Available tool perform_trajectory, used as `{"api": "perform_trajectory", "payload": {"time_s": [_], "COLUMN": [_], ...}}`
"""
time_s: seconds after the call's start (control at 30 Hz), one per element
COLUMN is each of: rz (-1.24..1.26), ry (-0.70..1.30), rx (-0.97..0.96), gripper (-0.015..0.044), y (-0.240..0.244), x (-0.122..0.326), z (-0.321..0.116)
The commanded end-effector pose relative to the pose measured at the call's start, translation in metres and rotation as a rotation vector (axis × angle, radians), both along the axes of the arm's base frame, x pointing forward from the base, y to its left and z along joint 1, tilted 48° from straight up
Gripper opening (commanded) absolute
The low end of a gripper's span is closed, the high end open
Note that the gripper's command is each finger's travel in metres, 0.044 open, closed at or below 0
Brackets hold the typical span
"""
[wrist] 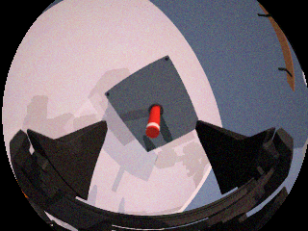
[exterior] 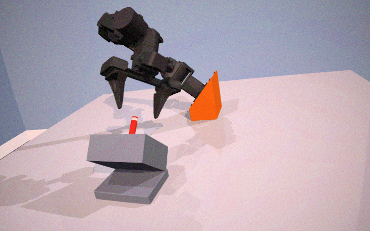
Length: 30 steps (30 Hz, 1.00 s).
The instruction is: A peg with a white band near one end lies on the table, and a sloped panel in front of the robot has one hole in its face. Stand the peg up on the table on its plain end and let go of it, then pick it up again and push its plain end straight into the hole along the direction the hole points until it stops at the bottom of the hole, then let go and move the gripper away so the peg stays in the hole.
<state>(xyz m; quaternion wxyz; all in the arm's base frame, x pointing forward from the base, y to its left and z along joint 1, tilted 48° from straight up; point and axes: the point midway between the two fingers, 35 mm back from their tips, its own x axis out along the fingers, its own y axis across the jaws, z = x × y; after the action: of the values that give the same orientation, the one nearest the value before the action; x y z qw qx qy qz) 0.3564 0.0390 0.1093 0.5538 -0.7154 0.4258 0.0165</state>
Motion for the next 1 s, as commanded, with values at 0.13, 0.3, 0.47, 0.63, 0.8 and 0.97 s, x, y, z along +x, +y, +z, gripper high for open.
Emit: {"api": "perform_trajectory", "payload": {"time_s": [0.13, 0.3, 0.47, 0.63, 0.8, 0.97], "rz": [0.002, 0.003, 0.004, 0.006, 0.008, 0.008], "ry": [-0.011, -0.011, -0.011, -0.012, -0.014, -0.014], "rx": [0.004, 0.003, 0.001, -0.001, -0.004, -0.004], "gripper": [0.0440, 0.0440, 0.0440, 0.0440, 0.0440, 0.0440], "y": [0.010, 0.014, 0.019, 0.023, 0.028, 0.030], "x": [-0.007, -0.013, -0.018, -0.024, -0.030, -0.033], "z": [0.008, 0.011, 0.013, 0.016, 0.018, 0.019]}}
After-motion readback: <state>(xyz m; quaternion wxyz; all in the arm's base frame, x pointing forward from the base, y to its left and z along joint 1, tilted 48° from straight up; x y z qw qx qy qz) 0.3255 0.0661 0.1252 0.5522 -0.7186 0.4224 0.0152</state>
